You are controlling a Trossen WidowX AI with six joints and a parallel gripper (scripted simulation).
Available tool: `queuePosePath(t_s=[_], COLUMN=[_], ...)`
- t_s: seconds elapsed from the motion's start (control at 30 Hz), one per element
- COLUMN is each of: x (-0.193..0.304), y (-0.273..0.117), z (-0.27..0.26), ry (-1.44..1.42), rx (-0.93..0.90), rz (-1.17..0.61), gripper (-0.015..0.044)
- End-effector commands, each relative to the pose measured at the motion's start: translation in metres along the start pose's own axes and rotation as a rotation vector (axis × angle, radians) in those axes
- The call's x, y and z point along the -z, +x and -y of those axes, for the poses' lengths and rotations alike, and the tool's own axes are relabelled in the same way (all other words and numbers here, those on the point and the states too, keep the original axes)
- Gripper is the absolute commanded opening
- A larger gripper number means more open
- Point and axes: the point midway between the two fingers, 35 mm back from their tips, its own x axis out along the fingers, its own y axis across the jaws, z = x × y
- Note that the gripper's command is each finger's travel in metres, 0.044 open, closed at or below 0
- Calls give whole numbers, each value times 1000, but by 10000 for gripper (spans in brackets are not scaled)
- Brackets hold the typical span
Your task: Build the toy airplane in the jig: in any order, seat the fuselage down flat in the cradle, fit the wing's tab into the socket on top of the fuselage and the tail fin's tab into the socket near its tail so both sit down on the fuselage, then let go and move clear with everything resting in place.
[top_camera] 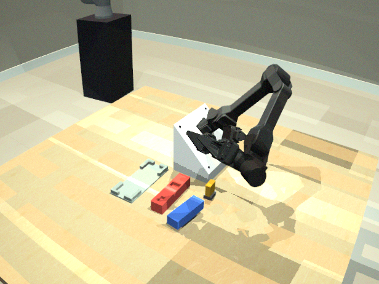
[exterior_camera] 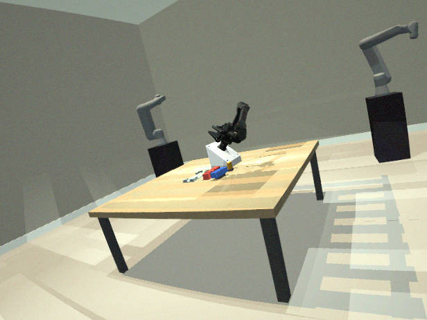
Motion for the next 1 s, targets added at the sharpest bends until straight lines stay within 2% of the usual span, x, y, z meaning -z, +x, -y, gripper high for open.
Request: queuePosePath(t_s=[0.0,0.07,0.2,0.37,0.5,0.63,0.77,0.87,0.97], x=[0,8,49,84,97,101,100,97,95], y=[0,6,34,46,36,14,-9,-15,-16], z=[0,6,49,117,162,192,196,188,180], ry=[0,-87,-553,-1038,-1245,-1272,-1061,-889,-787], rx=[0,28,174,294,285,131,-166,-346,-521], rz=[0,-40,-312,-790,-1218,-1704,-2079,-2180,-2203], gripper=[426,440,440,440,440,440,440,440,440])
